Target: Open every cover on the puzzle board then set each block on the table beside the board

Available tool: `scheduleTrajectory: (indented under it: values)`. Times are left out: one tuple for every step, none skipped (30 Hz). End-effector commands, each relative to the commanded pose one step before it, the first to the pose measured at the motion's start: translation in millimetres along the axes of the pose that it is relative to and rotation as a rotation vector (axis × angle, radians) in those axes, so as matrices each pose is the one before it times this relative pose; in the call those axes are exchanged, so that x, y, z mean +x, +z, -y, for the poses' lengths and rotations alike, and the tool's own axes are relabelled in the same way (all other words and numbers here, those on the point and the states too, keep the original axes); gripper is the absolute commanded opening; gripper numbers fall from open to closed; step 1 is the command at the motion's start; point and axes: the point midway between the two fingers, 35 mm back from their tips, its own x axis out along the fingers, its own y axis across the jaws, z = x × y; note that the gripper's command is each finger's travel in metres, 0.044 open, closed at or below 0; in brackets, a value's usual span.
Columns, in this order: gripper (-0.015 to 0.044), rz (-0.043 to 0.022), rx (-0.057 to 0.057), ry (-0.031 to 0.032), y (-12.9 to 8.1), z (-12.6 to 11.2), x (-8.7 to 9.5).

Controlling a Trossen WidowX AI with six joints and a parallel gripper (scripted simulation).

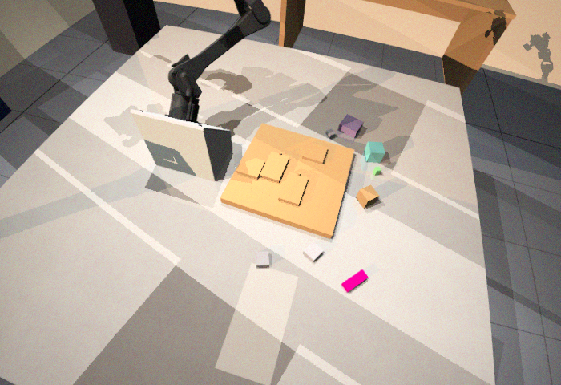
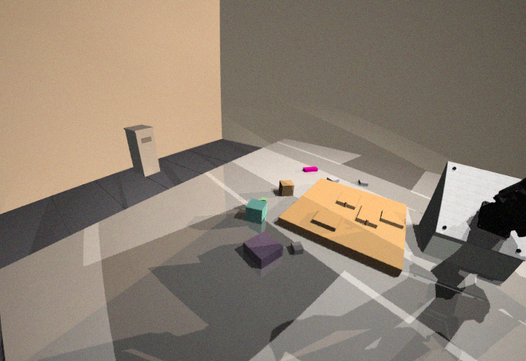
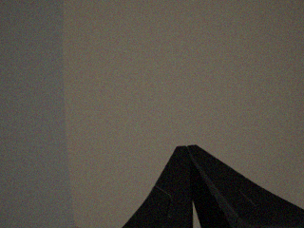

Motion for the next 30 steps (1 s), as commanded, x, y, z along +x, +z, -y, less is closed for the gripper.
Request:
scheduleTrajectory:
  values:
    - [0.0, -0.07817, -0.0178, 0.04648, -20.59, -13.72, -0.16]
    - [0.0, -0.01419, -0.0029, 0.00869, -3.8, -2.67, -0.05]
    - [0.0, -0.01415, -0.0029, 0.00879, -3.79, -2.7, -0.04]
    - [0.0, -0.0141, -0.003, 0.00888, -3.78, -2.73, -0.03]
    - [0.0, -0.01405, -0.003, 0.00898, -3.76, -2.76, -0.03]
    - [0.0, -0.014, -0.0031, 0.00907, -3.75, -2.79, -0.02]
    - [0.0, -0.01395, -0.0031, 0.00916, -3.74, -2.82, -0.01]
    - [0.0, -0.0139, -0.0031, 0.00925, -3.73, -2.85, -0.01]
    - [0.0, -0.01385, -0.0032, 0.00934, -3.72, -2.88, 0.0]
    - [0.0, -0.0138, -0.0032, 0.00943, -3.7, -2.91, 0.01]
    - [0.0, -0.00255, -0.0011, 0.00879, -0.91, -3.02, -0.34]
    - [0.0, -0.00262, -0.0011, 0.00917, -0.94, -3.16, -0.36]
    - [0.0, -0.00258, -0.0011, 0.00917, -0.92, -3.16, -0.36]
    - [0.0, -0.00254, -0.0011, 0.00917, -0.91, -3.16, -0.36]
    - [0.0, -0.00249, -0.001, 0.00918, -0.9, -3.17, -0.36]
    - [0.0, -0.00245, -0.001, 0.00918, -0.88, -3.17, -0.36]
    - [0.0, -0.00241, -0.001, 0.00918, -0.87, -3.18, -0.36]
    - [0.0, -0.00237, -0.001, 0.00919, -0.86, -3.18, -0.37]
    - [0.0, -0.00643, -0.0014, 0.00877, -1.82, -2.9, -0.11]
    - [0.0, -0.01172, -0.002, 0.00828, -3.09, -2.55, 0.21]
    - [0.0, -0.01264, -0.0029, 0.00827, -3.63, -2.66, 0.13]
    - [0.0, -0.01327, -0.0031, 0.00878, -3.81, -2.83, 0.14]
    - [0.0, -0.01323, -0.0031, 0.00887, -3.8, -2.86, 0.15]
    - [0.0, -0.01318, -0.0032, 0.00895, -3.79, -2.89, 0.15]
    - [0.0, -0.01314, -0.0033, 0.00903, -3.77, -2.92, 0.16]
    - [0.0, -0.01309, -0.0033, 0.0091, -3.76, -2.95, 0.16]
    - [0.0, -0.01304, -0.0034, 0.00918, -3.75, -2.98, 0.17]
    - [0.0, -0.01299, -0.0034, 0.00925, -3.74, -3.0, 0.18]
    - [0.0, -0.01295, -0.0035, 0.00933, -3.72, -3.03, 0.18]
    - [0.0, -0.0129, -0.0035, 0.0094, -3.71, -3.06, 0.19]
